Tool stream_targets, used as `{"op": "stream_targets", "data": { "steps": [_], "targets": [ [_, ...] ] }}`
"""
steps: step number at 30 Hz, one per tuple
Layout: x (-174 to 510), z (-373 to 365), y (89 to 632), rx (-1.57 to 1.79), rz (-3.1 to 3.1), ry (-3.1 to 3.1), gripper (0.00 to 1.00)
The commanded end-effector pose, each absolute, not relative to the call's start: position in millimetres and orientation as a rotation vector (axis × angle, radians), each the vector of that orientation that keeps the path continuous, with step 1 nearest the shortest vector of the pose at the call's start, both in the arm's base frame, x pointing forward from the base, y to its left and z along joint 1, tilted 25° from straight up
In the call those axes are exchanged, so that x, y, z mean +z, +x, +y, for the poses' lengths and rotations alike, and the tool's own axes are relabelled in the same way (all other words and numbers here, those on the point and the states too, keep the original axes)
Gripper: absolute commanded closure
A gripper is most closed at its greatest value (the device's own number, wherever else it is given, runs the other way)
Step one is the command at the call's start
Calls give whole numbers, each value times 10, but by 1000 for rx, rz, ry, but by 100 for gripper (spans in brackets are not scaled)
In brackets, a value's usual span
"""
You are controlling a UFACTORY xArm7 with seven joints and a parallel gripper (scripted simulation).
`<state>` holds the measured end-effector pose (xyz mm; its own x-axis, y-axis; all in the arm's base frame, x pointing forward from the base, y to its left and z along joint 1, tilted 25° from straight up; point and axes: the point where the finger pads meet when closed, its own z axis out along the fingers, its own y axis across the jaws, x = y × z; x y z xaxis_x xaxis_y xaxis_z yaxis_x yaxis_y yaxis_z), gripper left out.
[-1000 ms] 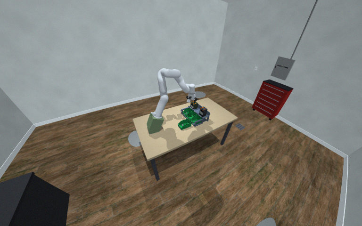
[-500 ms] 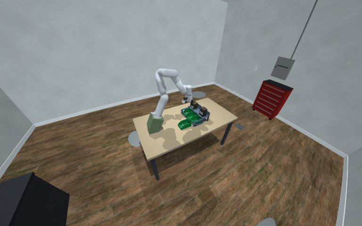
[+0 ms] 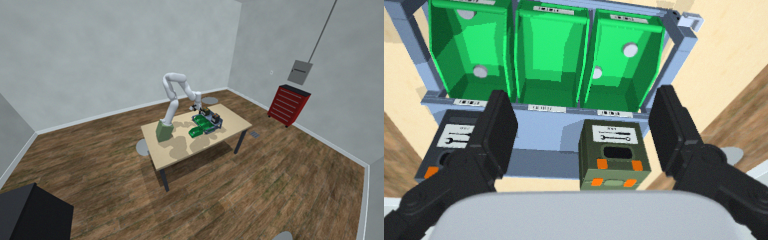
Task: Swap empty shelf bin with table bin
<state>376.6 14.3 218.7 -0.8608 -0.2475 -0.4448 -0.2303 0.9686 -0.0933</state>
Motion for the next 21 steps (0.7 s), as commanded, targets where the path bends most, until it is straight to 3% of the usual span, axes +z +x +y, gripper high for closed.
{"op": "stream_targets", "data": {
  "steps": [1, 21],
  "targets": [
    [2133, 126, 3702, -50, 2665, -278, 0],
    [1953, 62, 3520, -47, 2707, -111, 0]
  ]
}}
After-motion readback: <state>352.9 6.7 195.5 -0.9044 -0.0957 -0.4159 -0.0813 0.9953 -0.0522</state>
